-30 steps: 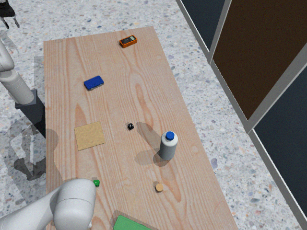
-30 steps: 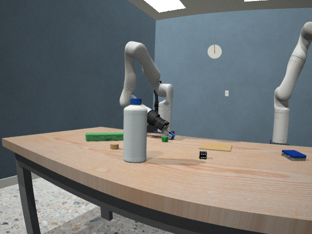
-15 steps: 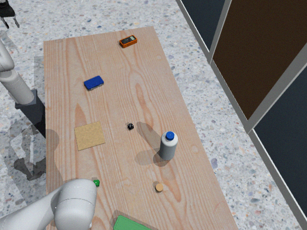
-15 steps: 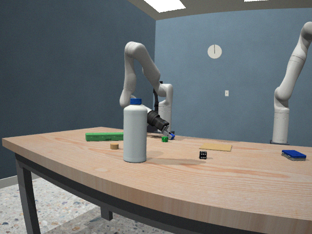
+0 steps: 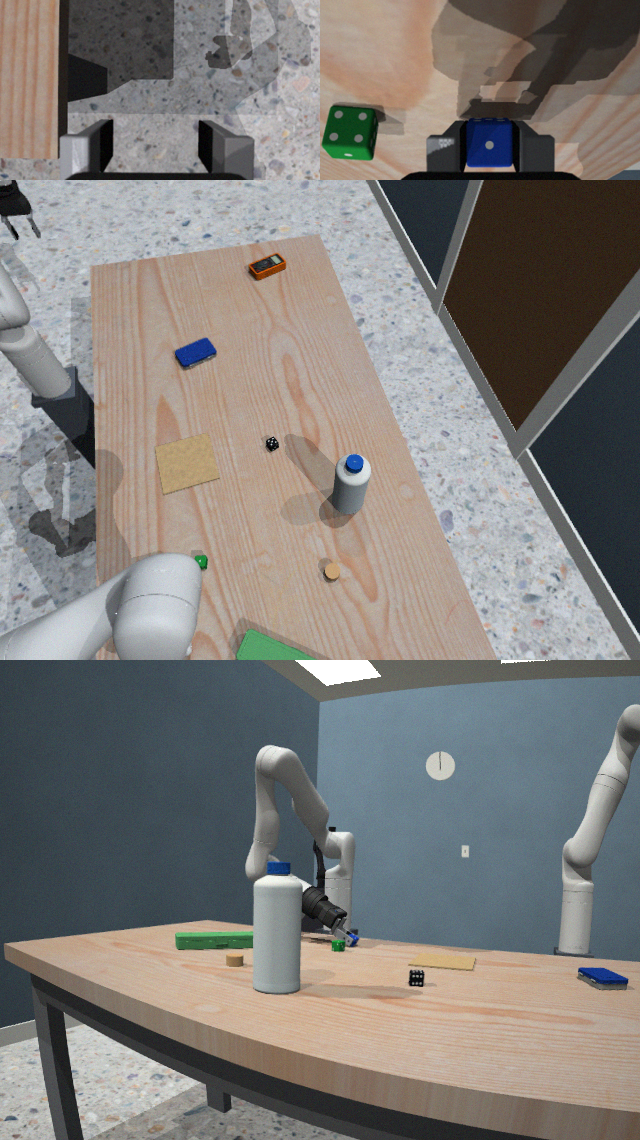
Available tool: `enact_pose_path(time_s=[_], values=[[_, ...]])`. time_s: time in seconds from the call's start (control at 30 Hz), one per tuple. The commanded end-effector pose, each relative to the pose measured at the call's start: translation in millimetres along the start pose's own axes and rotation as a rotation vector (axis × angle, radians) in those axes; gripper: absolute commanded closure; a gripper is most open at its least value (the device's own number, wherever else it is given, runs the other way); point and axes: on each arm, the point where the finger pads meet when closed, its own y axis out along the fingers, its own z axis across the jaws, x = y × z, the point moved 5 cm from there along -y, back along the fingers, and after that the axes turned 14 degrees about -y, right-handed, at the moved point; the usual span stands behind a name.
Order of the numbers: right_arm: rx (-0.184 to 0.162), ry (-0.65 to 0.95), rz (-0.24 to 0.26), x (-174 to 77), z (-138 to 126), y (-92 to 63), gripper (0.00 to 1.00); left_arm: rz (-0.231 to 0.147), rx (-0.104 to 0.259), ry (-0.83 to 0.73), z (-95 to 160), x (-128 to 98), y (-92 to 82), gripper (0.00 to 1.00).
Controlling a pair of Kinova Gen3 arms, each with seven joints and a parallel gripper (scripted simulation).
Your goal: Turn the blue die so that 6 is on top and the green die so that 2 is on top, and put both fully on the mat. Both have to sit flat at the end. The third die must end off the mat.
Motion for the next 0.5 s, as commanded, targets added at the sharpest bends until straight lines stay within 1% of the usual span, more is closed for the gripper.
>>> enact_pose_path(time_s=[0.0,0.03,0.07,0.13,0.17,0.23,0.27,0.47], values=[[-0.004,-0.006,0.001,-1.9,-1.6,0.1,0.39,0.007,-0.005,0.002,-1.7,-1.2,-0.5,0.0],[-0.004,-0.006,0.001,-1.9,-1.6,0.1,0.39,0.007,-0.005,0.002,-1.7,-1.2,-0.5,0.0],[-0.004,-0.006,0.001,-1.9,-1.6,0.1,0.33,0.007,-0.005,0.002,-1.7,-1.2,-0.5,0.0],[-0.004,-0.006,0.001,-1.9,-1.6,0.1,0.33,0.007,-0.005,0.002,-1.7,-1.2,-0.5,0.0],[-0.004,-0.006,0.001,-1.9,-1.6,0.1,0.27,0.007,-0.005,0.002,-1.7,-1.2,-0.5,0.0],[-0.004,-0.006,0.001,-1.9,-1.6,0.1,0.27,0.007,-0.005,0.002,-1.7,-1.2,-0.5,0.0],[-0.004,-0.006,0.001,-1.9,-1.6,0.1,0.21,0.007,-0.005,0.002,-1.7,-1.2,-0.5,0.0],[-0.004,-0.006,0.001,-1.9,-1.6,0.1,0.21,0.007,-0.005,0.002,-1.7,-1.2,-0.5,0.0]])
